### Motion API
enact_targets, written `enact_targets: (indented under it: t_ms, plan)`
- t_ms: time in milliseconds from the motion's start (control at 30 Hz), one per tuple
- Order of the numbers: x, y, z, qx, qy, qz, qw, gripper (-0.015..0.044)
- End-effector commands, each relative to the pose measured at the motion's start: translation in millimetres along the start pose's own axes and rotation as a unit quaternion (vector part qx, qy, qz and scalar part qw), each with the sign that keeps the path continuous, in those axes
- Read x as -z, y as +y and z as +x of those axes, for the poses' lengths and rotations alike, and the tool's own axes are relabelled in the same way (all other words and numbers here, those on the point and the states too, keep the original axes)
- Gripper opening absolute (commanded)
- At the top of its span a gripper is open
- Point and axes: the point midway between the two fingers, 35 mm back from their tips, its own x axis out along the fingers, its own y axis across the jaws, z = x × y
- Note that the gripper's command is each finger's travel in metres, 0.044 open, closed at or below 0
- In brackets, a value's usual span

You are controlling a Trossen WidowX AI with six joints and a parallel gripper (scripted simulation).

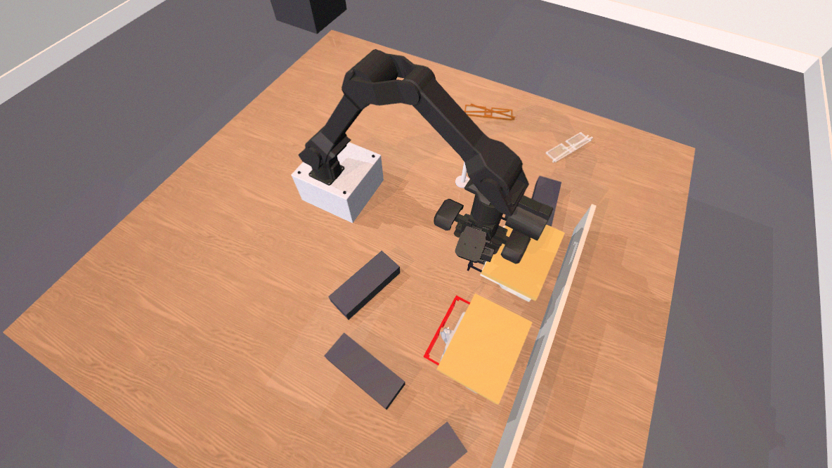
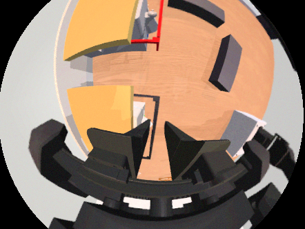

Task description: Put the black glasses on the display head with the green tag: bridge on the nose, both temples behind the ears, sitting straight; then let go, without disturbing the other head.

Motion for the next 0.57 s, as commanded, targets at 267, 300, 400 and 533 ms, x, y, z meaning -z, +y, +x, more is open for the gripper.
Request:
enact_targets:
  t_ms: [267, 300, 400, 533]
  plan:
    - [-0.6, -34.3, -12.7, -0.002, -0.002, 0.001, 1.000, 0.0107]
    - [-0.6, -35.7, -12.9, -0.002, -0.002, 0.001, 1.000, 0.0107]
    - [-0.6, -40.7, -15.5, -0.002, -0.002, 0.001, 1.000, 0.0107]
    - [-0.6, -55.8, -22.5, -0.001, -0.002, 0.001, 1.000, 0.0107]
